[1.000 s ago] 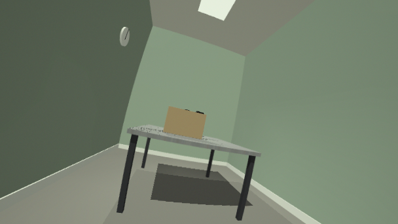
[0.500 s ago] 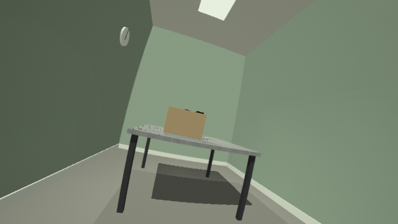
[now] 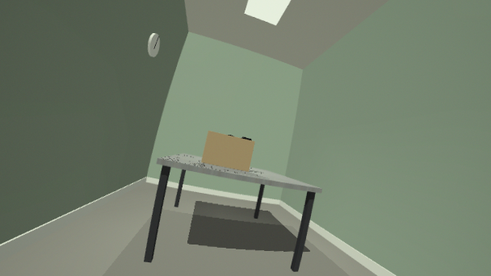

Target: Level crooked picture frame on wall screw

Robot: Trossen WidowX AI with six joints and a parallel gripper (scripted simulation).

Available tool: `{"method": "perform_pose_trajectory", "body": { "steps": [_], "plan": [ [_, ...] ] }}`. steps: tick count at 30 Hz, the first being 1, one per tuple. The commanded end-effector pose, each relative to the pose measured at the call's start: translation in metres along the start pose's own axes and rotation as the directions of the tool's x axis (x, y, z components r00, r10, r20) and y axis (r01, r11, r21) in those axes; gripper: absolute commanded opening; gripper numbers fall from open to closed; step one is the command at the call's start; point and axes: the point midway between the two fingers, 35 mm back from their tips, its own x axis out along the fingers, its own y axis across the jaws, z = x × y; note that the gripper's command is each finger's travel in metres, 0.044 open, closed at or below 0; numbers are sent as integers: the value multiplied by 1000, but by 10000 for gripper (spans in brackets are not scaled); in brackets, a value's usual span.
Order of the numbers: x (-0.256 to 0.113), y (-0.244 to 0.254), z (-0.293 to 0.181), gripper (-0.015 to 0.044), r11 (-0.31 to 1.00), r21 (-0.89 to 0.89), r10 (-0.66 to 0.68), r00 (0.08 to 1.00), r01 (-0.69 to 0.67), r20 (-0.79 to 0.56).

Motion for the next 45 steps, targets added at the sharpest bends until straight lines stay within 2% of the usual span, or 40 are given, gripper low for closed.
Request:
{"method": "perform_pose_trajectory", "body": {
  "steps": [1,35,45],
  "plan": [
    [0,0,-1,260,1000,5,0,1000,0,-6],
    [0,0,-1,260,1000,5,0,1000,0,-6],
    [46,-27,1,260,1000,3,4,1000,-4,-4]
  ]
}}
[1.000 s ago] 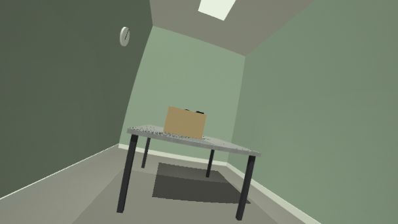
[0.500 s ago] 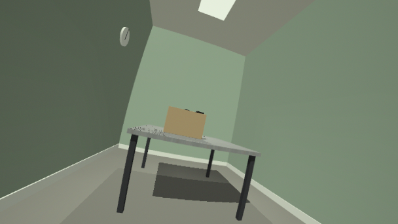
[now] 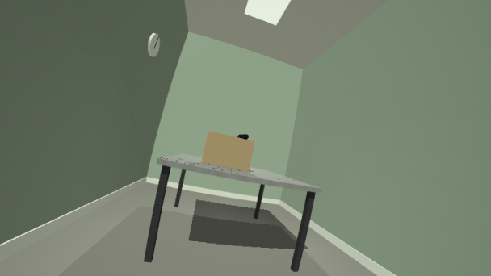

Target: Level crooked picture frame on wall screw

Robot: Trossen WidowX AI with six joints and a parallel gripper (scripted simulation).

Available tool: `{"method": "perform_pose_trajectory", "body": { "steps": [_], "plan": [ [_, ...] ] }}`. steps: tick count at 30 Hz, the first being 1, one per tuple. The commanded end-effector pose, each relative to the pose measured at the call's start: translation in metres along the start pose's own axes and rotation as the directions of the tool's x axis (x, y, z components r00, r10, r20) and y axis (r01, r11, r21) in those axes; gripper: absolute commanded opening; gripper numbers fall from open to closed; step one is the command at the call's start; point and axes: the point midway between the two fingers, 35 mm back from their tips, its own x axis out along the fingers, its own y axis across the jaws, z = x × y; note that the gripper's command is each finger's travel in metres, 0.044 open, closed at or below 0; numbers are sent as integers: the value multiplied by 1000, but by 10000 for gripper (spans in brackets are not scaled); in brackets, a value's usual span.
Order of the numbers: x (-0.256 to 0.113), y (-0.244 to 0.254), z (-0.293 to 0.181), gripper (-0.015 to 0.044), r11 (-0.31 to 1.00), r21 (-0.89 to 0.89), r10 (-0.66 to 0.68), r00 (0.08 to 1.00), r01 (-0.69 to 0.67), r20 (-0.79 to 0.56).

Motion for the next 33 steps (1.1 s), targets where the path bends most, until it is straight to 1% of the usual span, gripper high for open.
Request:
{"method": "perform_pose_trajectory", "body": {
  "steps": [1,4,21,25,29,33],
  "plan": [
    [22,-17,-4,260,1000,14,-3,1000,3,-1],
    [33,-25,-10,260,1000,15,-2,1000,2,-1],
    [44,-26,-9,260,1000,15,-1,1000,1,-1],
    [72,-24,-6,260,1000,15,2,1000,-2,-1],
    [118,-24,-9,260,1000,16,6,1000,-6,-1],
    [121,-24,-10,260,1000,16,6,1000,-6,-1]
  ]
}}
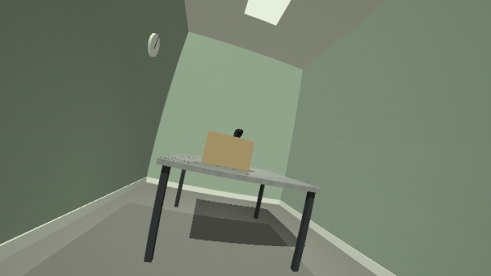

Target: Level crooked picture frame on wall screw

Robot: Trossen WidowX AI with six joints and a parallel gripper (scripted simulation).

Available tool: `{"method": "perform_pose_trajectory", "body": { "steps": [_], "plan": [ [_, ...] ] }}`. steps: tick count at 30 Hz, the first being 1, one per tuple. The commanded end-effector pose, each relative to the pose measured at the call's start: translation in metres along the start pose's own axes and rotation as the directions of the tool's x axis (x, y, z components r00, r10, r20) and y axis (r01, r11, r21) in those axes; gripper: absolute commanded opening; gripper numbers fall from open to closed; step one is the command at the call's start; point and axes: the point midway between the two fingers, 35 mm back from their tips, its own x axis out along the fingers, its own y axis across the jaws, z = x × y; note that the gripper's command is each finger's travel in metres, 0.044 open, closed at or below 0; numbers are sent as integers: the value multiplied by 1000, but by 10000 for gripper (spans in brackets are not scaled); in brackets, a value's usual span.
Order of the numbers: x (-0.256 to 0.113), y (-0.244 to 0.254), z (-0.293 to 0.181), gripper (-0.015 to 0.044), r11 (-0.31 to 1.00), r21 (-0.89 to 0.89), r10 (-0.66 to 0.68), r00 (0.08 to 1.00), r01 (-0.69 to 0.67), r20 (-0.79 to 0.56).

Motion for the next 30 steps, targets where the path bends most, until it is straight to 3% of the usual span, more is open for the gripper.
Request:
{"method": "perform_pose_trajectory", "body": {
  "steps": [1,30],
  "plan": [
    [11,-2,0,260,1000,6,-2,1000,2,9],
    [30,-1,1,260,1000,6,0,1000,0,9]
  ]
}}
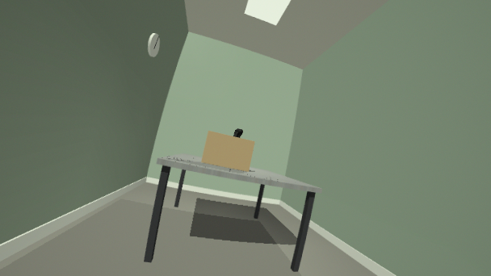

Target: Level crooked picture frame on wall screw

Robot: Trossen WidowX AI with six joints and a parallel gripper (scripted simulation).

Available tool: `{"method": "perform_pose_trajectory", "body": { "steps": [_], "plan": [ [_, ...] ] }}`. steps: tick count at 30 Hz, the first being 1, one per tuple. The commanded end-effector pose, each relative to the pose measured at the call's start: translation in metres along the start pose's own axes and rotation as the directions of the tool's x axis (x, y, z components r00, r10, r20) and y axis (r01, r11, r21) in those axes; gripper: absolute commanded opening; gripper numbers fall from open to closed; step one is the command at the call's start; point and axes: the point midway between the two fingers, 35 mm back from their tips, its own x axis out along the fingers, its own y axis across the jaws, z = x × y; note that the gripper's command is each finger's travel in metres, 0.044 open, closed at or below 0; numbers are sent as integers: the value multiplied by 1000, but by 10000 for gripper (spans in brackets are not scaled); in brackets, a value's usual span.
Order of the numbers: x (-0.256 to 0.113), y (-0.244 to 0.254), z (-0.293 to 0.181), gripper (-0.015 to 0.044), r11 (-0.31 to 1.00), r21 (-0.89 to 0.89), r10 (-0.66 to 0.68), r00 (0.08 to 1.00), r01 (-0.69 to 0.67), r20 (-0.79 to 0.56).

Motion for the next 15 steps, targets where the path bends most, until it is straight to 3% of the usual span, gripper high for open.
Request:
{"method": "perform_pose_trajectory", "body": {
  "steps": [1,15],
  "plan": [
    [9,-1,1,260,1000,5,-1,1000,1,3],
    [27,0,0,260,1000,5,0,1000,0,3]
  ]
}}
